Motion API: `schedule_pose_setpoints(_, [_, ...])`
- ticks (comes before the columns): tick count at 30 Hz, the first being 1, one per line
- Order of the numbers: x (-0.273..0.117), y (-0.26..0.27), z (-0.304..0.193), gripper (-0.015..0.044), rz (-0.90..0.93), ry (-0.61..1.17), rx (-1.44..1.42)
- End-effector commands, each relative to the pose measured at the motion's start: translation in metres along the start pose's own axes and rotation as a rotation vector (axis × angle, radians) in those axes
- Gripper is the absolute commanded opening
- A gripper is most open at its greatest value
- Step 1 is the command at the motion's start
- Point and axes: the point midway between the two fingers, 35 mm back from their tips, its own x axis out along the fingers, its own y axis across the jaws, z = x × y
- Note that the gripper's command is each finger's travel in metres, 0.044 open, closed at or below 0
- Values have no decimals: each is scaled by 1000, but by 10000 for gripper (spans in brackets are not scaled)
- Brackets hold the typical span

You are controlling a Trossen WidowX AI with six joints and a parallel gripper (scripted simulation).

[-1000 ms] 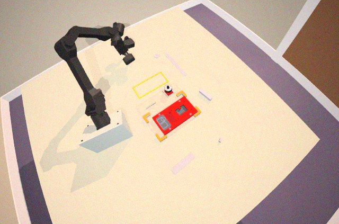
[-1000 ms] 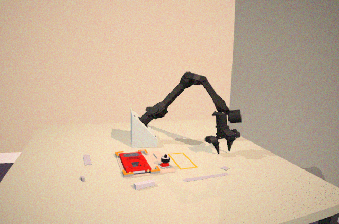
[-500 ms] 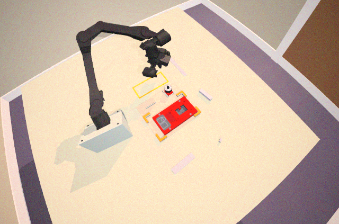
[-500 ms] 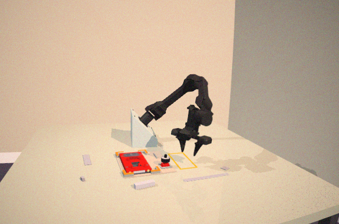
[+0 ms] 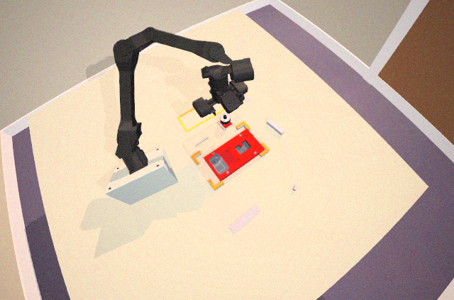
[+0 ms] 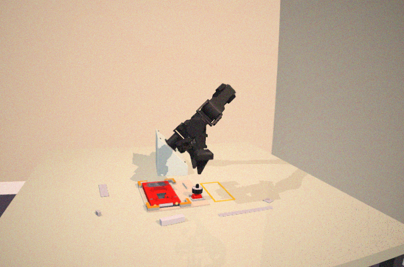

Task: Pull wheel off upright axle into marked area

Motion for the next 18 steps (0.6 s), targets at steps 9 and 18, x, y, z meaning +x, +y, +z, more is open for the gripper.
schedule_pose_setpoints(9, [29, 10, -1, 300, 6, 4, 3])
schedule_pose_setpoints(18, [70, 9, -3, 274, -6, 4, -5])
